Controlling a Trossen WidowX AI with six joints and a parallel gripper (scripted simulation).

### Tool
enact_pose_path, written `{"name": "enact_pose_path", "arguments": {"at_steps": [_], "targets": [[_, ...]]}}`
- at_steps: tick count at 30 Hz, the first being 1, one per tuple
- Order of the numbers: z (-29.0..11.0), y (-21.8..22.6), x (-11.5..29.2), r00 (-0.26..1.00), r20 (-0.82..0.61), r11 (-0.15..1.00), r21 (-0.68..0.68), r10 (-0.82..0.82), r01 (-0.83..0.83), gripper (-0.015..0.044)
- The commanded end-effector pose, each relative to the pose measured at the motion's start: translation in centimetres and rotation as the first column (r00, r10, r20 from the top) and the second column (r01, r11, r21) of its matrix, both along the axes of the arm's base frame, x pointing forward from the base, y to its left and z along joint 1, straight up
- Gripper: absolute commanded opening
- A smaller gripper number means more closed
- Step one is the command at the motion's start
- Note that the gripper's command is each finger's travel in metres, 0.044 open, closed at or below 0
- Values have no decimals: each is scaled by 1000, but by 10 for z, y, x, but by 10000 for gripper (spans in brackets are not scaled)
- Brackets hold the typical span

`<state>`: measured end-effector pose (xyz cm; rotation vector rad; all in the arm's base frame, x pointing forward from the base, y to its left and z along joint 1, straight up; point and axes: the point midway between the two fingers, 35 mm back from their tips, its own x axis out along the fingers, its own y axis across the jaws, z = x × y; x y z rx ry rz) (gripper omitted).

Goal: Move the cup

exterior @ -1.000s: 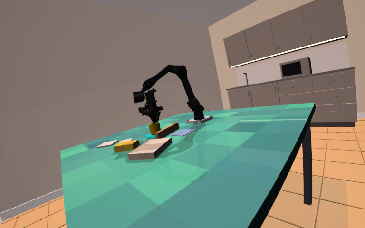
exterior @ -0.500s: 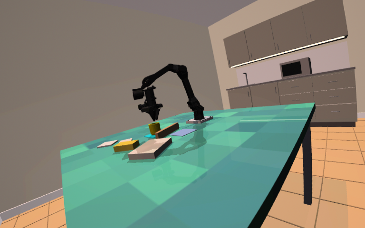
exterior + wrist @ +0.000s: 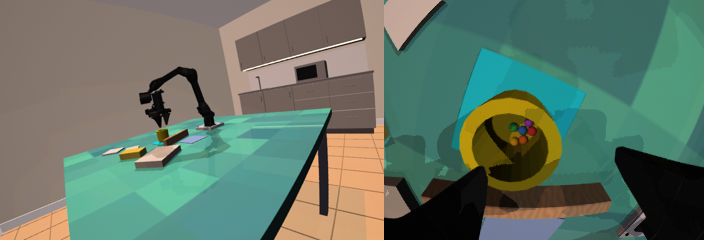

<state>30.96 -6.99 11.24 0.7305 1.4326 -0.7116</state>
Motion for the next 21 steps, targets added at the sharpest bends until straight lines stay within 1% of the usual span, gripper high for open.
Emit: {"name": "enact_pose_path", "arguments": {"at_steps": [1,18,21], "targets": [[6,0,1,1000,2,1000,-1,0,0,440],[59,0,1,1000,4,1000,-4,1,-1,440],[63,0,0,1000,4,1000,-4,1,-1,440]]}}
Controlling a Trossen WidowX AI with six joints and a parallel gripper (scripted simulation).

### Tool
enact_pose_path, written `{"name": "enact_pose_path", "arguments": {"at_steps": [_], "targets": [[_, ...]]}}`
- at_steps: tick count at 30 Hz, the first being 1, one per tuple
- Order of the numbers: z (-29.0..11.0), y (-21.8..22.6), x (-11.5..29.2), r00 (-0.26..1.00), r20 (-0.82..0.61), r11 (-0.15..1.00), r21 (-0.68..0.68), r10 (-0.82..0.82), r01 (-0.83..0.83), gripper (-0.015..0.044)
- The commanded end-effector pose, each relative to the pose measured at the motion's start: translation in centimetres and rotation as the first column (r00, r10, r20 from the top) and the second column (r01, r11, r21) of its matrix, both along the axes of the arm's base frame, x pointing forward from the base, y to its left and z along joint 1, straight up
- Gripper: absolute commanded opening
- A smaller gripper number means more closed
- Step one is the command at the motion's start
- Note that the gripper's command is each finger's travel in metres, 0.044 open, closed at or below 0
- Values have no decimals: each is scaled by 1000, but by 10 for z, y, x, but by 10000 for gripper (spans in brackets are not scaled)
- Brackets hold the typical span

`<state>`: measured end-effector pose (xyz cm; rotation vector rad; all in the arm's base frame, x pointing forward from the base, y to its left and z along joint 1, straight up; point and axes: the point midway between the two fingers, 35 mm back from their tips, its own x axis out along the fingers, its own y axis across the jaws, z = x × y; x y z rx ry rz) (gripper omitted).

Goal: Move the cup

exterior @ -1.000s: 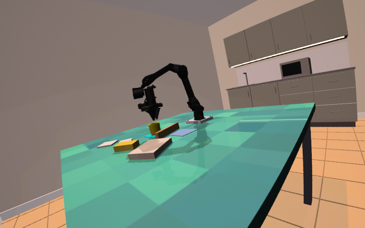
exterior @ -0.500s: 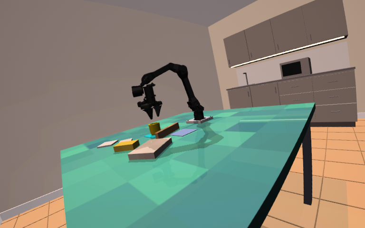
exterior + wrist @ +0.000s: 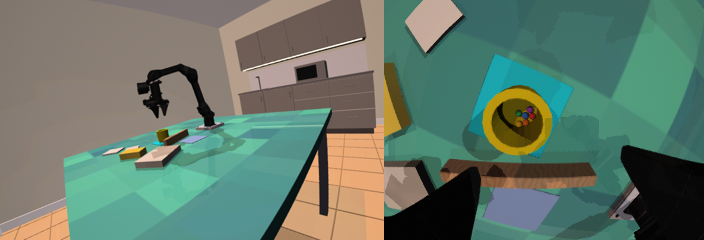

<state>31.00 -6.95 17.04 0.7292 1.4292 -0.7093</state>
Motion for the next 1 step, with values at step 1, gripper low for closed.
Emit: {"name": "enact_pose_path", "arguments": {"at_steps": [1], "targets": [[0,0,0,1000,0,1000,0,0,0,440]]}}
